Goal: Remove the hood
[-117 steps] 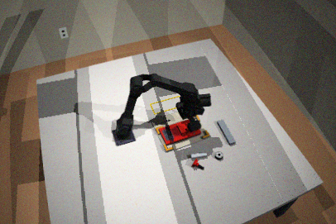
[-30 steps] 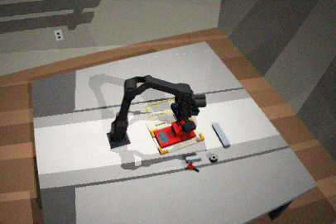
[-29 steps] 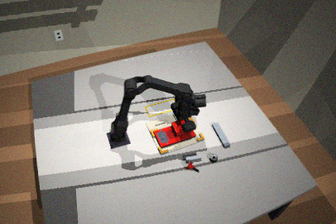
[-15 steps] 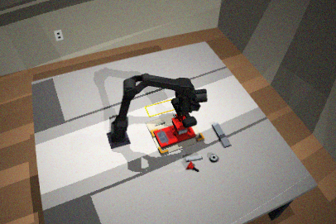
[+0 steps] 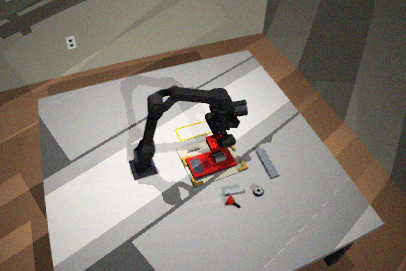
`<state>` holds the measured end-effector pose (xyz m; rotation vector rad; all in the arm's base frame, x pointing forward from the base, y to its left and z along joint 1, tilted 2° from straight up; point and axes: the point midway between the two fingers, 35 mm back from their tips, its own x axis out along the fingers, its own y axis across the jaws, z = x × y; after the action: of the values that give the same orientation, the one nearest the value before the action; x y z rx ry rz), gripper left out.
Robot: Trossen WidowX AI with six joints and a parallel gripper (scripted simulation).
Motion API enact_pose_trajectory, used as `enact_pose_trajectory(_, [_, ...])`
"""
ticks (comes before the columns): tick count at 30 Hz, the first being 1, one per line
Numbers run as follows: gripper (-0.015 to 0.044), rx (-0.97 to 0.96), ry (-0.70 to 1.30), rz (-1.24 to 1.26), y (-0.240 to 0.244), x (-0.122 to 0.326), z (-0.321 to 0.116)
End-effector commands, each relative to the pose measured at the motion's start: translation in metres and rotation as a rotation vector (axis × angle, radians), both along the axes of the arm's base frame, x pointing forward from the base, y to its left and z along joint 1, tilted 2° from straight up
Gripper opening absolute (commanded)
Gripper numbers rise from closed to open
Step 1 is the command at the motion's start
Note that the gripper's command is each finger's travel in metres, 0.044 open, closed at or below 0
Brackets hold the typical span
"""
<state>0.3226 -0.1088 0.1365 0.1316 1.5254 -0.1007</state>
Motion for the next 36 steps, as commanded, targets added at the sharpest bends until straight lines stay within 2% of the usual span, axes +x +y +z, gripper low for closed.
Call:
enact_pose_trajectory(1, [0.0000,-0.001,0.001,-0.004,0.014,0.003,0.001])
enact_pose_trajectory(36, [0.0000,0.010,-0.002,0.013,0.129,0.008,0.009])
